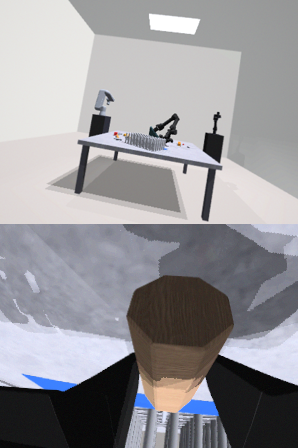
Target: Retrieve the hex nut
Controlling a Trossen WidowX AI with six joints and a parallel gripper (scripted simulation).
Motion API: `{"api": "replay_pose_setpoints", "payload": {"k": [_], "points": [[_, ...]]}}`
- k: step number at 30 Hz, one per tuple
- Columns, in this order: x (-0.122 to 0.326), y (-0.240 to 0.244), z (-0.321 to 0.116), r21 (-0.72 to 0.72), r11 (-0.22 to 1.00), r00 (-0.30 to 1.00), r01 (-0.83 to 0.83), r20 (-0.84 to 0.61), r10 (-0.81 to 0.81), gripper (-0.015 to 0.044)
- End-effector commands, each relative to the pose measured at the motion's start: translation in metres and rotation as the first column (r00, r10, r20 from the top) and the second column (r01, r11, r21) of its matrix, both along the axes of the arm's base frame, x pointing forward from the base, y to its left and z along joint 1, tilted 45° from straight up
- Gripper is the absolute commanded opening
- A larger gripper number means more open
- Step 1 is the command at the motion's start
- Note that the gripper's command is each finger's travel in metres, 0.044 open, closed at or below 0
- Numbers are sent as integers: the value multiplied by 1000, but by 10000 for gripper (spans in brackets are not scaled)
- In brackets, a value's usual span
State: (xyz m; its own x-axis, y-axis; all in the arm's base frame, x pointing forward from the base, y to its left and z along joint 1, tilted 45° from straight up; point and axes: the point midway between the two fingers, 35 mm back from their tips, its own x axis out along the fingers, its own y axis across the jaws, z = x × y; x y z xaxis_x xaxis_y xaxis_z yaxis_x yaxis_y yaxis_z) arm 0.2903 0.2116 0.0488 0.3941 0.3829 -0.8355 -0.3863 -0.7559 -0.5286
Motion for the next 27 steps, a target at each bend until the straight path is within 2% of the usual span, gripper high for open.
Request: {"api": "replay_pose_setpoints", "payload": {"k": [1, 27], "points": [[-3, 0, 1, -6, 1000, 1000, 5, 1, -5, 0], [-2, -10, 13, -6, 1000, 1000, 4, 3, -4, 0]]}}
